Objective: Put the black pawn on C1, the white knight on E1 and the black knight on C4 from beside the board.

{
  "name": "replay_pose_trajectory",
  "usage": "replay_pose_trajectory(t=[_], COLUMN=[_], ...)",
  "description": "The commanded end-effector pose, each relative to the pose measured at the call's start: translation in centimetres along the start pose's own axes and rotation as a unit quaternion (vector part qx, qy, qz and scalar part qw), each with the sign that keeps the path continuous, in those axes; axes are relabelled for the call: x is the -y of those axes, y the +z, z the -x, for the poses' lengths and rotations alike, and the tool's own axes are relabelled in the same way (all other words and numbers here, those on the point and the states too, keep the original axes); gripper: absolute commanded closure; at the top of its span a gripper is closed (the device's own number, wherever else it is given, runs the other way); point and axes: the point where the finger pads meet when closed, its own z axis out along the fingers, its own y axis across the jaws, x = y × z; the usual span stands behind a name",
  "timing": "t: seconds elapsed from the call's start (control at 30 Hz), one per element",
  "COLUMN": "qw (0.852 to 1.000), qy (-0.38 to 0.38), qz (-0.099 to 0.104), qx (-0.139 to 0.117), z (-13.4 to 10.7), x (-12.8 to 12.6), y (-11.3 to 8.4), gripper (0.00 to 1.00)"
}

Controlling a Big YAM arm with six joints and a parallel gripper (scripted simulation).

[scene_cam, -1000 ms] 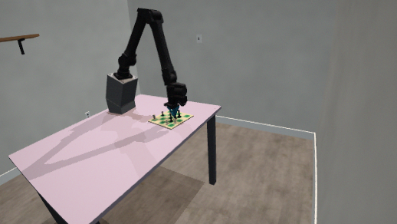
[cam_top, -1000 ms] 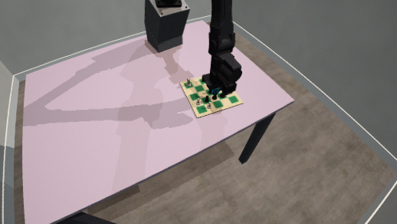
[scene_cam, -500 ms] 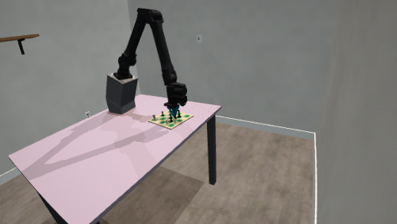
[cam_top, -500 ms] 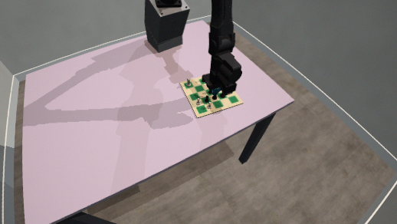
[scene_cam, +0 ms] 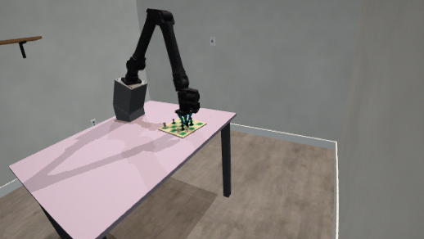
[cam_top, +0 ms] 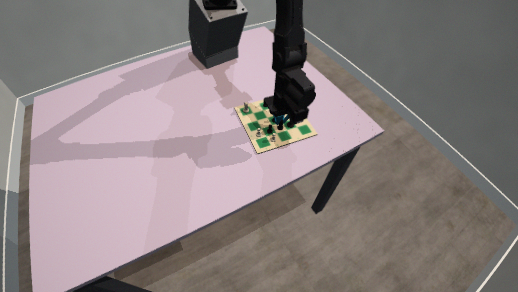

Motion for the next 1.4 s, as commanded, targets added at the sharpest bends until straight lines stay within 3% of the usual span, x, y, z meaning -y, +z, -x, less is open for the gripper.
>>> replay_pose_trajectory(t=[0.0, 0.07, 0.1, 0.57, 0.63, 1.03, 1.37], qw=[1.0, 1.0, 1.0, 1.0, 1.0, 1.0, 1.0], qy=[-0.01, -0.01, -0.01, -0.01, -0.01, -0.004, -0.002], qz=[0.001, 0.001, 0.001, 0.001, 0.002, -0.001, -0.001], qx=[-0.001, -0.001, -0.001, -0.001, 0.006, 0.007, 0.007], z=[-0.5, -0.5, -0.5, -0.6, 0.2, 0.3, 0.3], x=[-0.5, -0.5, -0.5, -0.4, -0.5, 0.2, 0.3], y=[0.7, 0.7, 0.7, 0.6, -1.2, -6.8, -9.5], gripper=[0.71, 0.71, 0.63, 0.63, 0.63, 0.63, 0.63])
